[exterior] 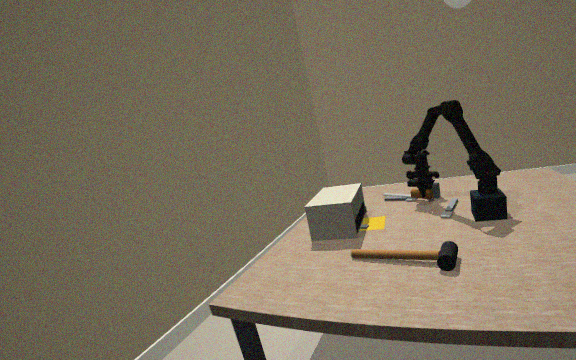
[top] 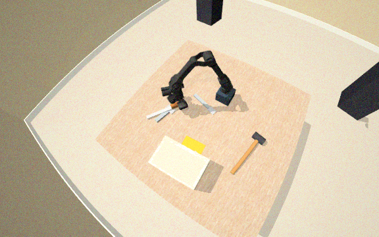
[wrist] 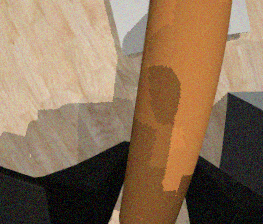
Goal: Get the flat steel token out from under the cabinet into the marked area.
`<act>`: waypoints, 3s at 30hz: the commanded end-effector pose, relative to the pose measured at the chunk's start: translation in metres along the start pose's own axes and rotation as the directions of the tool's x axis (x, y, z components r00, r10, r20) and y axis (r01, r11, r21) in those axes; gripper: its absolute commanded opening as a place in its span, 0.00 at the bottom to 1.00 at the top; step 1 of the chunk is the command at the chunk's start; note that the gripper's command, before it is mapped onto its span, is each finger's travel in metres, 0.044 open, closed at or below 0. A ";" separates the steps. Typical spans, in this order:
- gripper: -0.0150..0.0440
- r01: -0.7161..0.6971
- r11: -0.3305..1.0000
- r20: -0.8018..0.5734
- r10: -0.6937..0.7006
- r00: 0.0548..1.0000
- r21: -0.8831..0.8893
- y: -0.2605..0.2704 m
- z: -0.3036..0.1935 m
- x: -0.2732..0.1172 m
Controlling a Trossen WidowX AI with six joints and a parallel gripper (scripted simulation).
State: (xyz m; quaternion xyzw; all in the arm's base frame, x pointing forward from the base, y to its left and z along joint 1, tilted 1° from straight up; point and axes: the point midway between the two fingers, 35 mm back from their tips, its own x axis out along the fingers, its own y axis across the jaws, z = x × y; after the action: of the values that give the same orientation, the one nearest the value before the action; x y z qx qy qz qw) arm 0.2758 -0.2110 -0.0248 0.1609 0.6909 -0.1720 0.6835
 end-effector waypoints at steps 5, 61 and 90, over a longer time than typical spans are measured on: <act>0.25 -0.003 1.000 0.015 0.003 1.000 0.008 0.009 -0.003 -0.003; 0.25 -0.008 1.000 0.012 0.008 1.000 0.021 0.072 -0.044 -0.002; 0.25 -0.011 1.000 0.011 0.010 1.000 0.021 0.103 -0.062 -0.002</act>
State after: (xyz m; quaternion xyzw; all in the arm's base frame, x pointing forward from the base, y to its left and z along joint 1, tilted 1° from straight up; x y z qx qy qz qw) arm 0.2648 -0.0936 -0.0268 0.1698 0.6912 -0.1758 0.6801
